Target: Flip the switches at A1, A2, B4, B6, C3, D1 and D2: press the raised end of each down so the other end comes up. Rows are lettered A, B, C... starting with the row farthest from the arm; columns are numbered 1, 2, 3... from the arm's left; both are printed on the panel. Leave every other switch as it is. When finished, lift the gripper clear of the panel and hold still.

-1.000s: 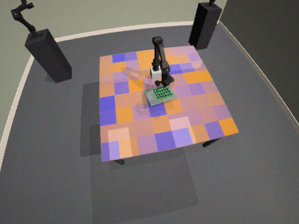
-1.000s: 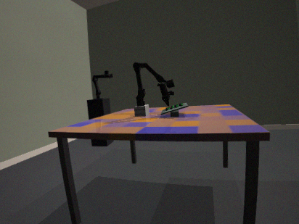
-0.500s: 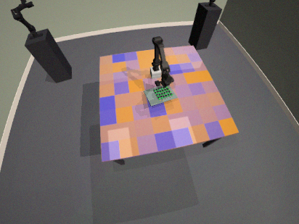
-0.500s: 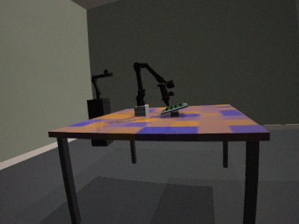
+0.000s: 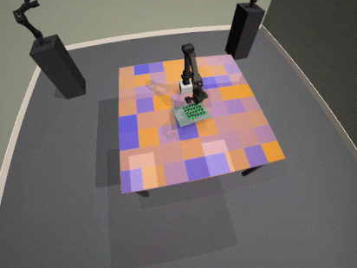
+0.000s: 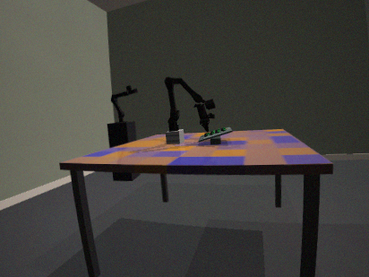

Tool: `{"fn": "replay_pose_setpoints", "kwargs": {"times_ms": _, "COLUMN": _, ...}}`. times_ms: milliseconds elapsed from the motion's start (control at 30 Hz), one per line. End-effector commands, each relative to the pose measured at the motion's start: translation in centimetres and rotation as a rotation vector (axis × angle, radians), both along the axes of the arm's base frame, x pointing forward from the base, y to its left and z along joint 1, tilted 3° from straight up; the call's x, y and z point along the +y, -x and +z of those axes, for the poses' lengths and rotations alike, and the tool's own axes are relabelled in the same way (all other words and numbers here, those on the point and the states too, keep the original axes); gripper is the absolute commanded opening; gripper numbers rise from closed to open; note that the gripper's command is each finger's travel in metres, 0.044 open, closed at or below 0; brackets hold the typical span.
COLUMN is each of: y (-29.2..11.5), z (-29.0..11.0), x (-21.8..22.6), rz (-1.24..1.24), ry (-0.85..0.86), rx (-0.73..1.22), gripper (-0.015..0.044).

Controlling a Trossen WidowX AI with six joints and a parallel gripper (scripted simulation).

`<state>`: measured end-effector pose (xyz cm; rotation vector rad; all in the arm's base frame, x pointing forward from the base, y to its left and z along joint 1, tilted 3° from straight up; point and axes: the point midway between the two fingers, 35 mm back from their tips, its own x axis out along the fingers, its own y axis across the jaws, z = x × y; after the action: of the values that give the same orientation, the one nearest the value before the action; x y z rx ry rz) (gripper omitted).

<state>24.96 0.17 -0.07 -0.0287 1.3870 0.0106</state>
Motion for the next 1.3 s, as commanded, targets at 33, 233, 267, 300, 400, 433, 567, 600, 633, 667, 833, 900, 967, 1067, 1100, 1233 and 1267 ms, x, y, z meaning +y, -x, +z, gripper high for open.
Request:
{"fn": "replay_pose_setpoints", "kwargs": {"times_ms": 33, "y": 0.02, "z": -0.10, "x": 0.06, "rz": 0.004, "ry": -0.003, "rx": 0.001, "gripper": 0.0000}}
{"fn": "replay_pose_setpoints", "kwargs": {"times_ms": 233, "y": 0.00, "z": -0.18, "x": 0.06, "rz": 0.004, "ry": -0.003, "rx": 0.001, "gripper": 0.0000}}
{"fn": "replay_pose_setpoints", "kwargs": {"times_ms": 267, "y": 0.00, "z": -0.19, "x": 0.06, "rz": 0.004, "ry": -0.003, "rx": 0.001, "gripper": 0.0000}}
{"fn": "replay_pose_setpoints", "kwargs": {"times_ms": 300, "y": 0.00, "z": -0.21, "x": 0.06, "rz": 0.004, "ry": -0.003, "rx": 0.001, "gripper": 0.0000}}
{"fn": "replay_pose_setpoints", "kwargs": {"times_ms": 400, "y": -0.01, "z": -0.25, "x": 0.06, "rz": 0.004, "ry": -0.003, "rx": 0.001, "gripper": 0.0000}}
{"fn": "replay_pose_setpoints", "kwargs": {"times_ms": 433, "y": -0.01, "z": -0.26, "x": 0.06, "rz": 0.004, "ry": -0.003, "rx": 0.001, "gripper": 0.0000}}
{"fn": "replay_pose_setpoints", "kwargs": {"times_ms": 567, "y": -0.03, "z": -0.31, "x": 0.06, "rz": 0.004, "ry": -0.003, "rx": 0.001, "gripper": 0.0000}}
{"fn": "replay_pose_setpoints", "kwargs": {"times_ms": 600, "y": -0.03, "z": -0.32, "x": 0.06, "rz": 0.004, "ry": -0.003, "rx": 0.001, "gripper": 0.0000}}
{"fn": "replay_pose_setpoints", "kwargs": {"times_ms": 633, "y": -0.03, "z": -0.34, "x": 0.06, "rz": 0.004, "ry": -0.003, "rx": 0.001, "gripper": 0.0000}}
{"fn": "replay_pose_setpoints", "kwargs": {"times_ms": 667, "y": -0.03, "z": -0.35, "x": 0.06, "rz": 0.004, "ry": -0.003, "rx": 0.001, "gripper": 0.0000}}
{"fn": "replay_pose_setpoints", "kwargs": {"times_ms": 833, "y": -0.05, "z": -0.42, "x": 0.06, "rz": 0.004, "ry": -0.003, "rx": 0.001, "gripper": 0.0000}}
{"fn": "replay_pose_setpoints", "kwargs": {"times_ms": 900, "y": -0.05, "z": -0.44, "x": 0.06, "rz": 0.004, "ry": -0.003, "rx": 0.001, "gripper": 0.0000}}
{"fn": "replay_pose_setpoints", "kwargs": {"times_ms": 967, "y": -0.06, "z": -0.47, "x": 0.06, "rz": 0.004, "ry": -0.003, "rx": 0.001, "gripper": 0.0000}}
{"fn": "replay_pose_setpoints", "kwargs": {"times_ms": 1067, "y": -0.07, "z": -0.51, "x": 0.06, "rz": 0.004, "ry": -0.003, "rx": 0.001, "gripper": 0.0000}}
{"fn": "replay_pose_setpoints", "kwargs": {"times_ms": 1100, "y": -0.07, "z": -0.52, "x": 0.06, "rz": 0.004, "ry": -0.003, "rx": 0.001, "gripper": 0.0000}}
{"fn": "replay_pose_setpoints", "kwargs": {"times_ms": 1233, "y": -0.08, "z": -0.57, "x": 0.05, "rz": 0.004, "ry": -0.003, "rx": 0.001, "gripper": 0.0000}}
{"fn": "replay_pose_setpoints", "kwargs": {"times_ms": 1267, "y": -0.08, "z": -0.59, "x": 0.05, "rz": 0.004, "ry": -0.003, "rx": 0.001, "gripper": 0.0000}}
